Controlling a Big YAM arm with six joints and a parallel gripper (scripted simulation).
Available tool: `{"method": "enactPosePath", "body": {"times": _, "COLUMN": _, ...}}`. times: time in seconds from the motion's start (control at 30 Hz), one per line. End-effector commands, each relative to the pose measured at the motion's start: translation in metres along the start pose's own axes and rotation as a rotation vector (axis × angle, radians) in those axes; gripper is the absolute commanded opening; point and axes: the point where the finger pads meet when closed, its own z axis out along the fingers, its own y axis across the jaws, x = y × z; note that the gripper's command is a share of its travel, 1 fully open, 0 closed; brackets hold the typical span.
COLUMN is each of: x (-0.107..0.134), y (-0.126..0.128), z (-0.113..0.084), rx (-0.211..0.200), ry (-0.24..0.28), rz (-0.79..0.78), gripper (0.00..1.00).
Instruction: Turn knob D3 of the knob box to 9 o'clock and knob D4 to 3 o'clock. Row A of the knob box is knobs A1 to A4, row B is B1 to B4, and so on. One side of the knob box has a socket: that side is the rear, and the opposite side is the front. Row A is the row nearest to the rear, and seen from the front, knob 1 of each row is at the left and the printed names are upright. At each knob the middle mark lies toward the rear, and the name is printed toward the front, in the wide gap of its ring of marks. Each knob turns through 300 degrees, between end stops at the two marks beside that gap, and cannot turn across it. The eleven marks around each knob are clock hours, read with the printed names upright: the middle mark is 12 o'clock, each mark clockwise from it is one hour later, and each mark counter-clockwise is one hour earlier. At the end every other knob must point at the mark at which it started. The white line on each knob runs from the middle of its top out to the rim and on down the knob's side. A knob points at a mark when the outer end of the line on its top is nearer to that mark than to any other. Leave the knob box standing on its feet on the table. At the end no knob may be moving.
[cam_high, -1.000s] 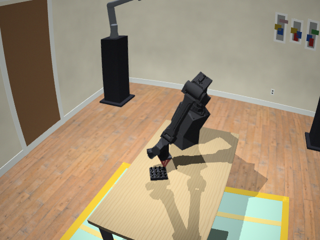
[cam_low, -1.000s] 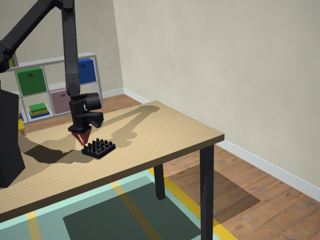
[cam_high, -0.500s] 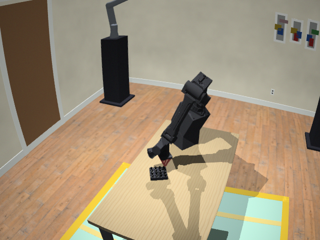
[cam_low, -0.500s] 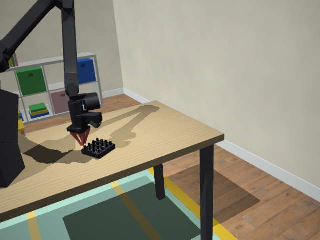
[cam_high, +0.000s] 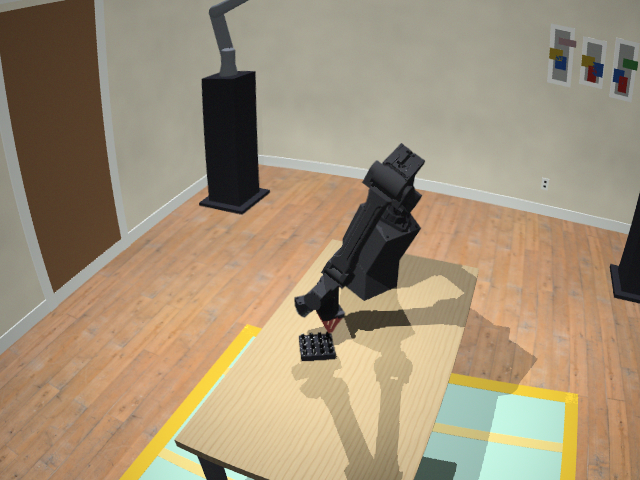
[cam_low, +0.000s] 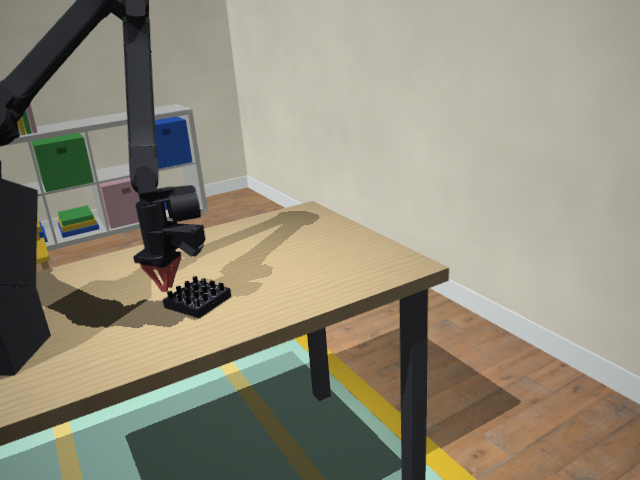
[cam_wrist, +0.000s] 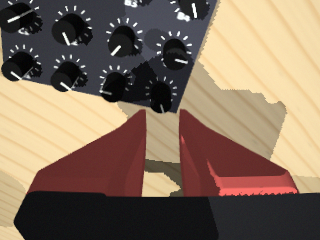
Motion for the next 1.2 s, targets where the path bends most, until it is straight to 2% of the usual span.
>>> {"method": "enactPosePath", "body": {"times": 0.0, "x": -0.0002, "y": 0.0023, "z": -0.0022, "rx": -0.005, "ry": -0.011, "rz": 0.003, "gripper": 0.19}}
{"method": "enactPosePath", "body": {"times": 1.17, "x": -0.0044, "y": 0.0061, "z": -0.0029, "rx": -0.003, "ry": -0.010, "rz": 0.004, "gripper": 0.19}}
